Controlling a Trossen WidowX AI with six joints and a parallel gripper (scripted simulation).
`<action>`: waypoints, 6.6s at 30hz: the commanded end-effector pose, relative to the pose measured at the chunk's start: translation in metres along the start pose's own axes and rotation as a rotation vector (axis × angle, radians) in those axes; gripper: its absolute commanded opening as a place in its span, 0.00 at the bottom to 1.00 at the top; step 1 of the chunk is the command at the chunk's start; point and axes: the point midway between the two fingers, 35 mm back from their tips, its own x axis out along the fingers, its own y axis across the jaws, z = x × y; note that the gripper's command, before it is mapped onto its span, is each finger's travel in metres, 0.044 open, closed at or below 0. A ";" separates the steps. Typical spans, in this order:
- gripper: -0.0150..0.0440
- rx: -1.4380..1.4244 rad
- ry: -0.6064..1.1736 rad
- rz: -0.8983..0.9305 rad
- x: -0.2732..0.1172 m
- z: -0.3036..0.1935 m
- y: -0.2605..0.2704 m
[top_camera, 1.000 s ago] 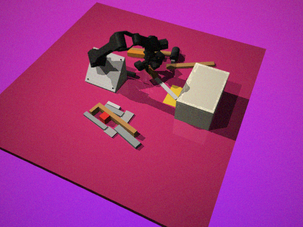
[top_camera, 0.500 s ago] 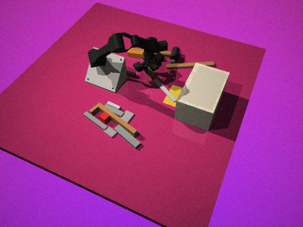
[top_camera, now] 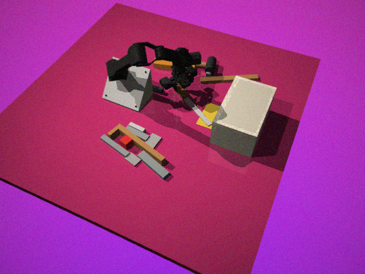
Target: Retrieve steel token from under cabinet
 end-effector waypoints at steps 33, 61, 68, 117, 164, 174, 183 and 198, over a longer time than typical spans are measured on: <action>0.25 0.006 -0.002 0.003 -0.001 0.030 -0.034; 0.25 0.006 -0.003 0.001 -0.001 0.048 -0.060; 0.25 0.006 -0.003 0.001 -0.001 0.050 -0.067; 0.25 0.005 -0.003 -0.001 -0.001 0.072 -0.113; 0.25 0.005 -0.004 -0.003 -0.001 0.093 -0.159; 0.25 0.005 -0.004 -0.003 -0.001 0.098 -0.169; 0.25 0.005 -0.004 -0.004 -0.001 0.103 -0.179; 0.25 0.005 -0.005 -0.004 -0.001 0.111 -0.196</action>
